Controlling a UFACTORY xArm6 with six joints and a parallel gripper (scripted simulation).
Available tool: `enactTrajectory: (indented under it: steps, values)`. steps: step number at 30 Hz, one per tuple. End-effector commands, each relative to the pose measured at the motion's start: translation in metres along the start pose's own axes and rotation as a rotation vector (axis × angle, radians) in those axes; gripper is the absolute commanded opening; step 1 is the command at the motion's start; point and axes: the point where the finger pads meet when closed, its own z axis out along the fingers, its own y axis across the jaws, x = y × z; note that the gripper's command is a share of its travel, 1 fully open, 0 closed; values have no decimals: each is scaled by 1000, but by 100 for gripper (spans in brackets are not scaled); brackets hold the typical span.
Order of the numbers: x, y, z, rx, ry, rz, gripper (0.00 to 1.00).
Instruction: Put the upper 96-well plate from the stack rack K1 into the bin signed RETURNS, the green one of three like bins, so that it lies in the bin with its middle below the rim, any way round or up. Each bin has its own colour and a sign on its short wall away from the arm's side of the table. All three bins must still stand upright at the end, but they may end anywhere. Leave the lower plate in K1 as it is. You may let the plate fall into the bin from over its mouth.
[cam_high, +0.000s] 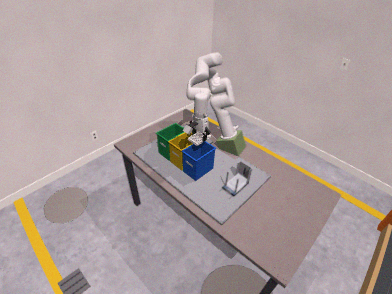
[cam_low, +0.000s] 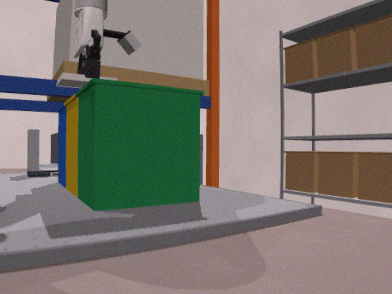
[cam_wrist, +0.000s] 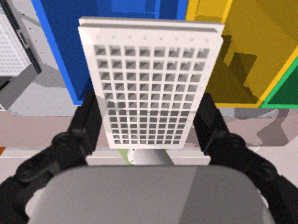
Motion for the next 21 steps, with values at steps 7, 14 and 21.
enactTrajectory:
  steps: [7,14,21]
  values:
    - [5,29,0,2,3,1,0]
    - [8,49,0,2,3,1,0]
    - [11,69,1,2,3,1,0]
